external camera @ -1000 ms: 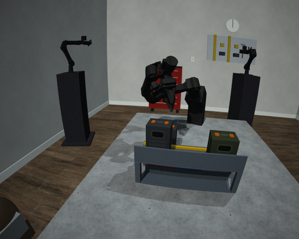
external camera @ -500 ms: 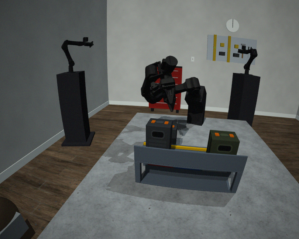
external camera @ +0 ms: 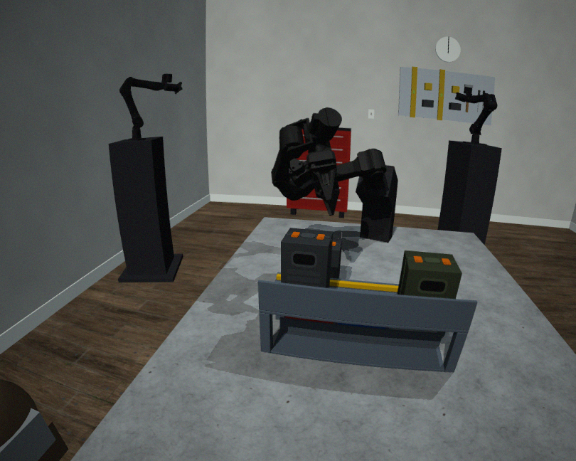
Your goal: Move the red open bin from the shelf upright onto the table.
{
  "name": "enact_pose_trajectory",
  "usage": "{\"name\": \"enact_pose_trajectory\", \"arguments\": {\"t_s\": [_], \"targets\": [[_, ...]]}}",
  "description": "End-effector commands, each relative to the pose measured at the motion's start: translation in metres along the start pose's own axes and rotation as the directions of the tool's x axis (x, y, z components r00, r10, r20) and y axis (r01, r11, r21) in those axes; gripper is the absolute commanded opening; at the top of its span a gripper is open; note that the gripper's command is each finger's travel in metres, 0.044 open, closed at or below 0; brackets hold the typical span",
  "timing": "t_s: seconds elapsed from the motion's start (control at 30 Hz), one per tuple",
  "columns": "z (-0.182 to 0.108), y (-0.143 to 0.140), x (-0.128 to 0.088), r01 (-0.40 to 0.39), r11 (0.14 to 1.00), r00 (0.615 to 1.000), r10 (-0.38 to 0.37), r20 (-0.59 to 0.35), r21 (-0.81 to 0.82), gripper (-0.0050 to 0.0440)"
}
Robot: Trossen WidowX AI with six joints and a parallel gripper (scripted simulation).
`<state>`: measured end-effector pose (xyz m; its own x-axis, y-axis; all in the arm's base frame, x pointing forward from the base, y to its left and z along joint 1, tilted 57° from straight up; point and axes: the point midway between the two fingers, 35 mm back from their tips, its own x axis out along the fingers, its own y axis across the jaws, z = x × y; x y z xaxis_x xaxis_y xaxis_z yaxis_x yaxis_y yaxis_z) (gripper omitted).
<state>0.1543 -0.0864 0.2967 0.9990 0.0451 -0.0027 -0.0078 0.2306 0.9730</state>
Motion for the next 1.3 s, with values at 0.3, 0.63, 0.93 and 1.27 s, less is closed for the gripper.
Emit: {"name": "enact_pose_trajectory", "arguments": {"t_s": [0.3,0.63,0.93,1.27], "targets": [[0.016,-0.032,0.040,0.237,0.971,0.967,-0.239,0.090,0.033,0.0440],[0.016,-0.032,0.040,0.237,0.971,0.967,-0.239,0.090,0.033,0.0440],[0.016,-0.032,0.041,0.235,0.971,0.967,-0.238,0.086,0.046,0.0440],[0.003,-0.005,0.009,0.046,0.998,0.999,-0.046,0.010,0.035,0.0440]]}}
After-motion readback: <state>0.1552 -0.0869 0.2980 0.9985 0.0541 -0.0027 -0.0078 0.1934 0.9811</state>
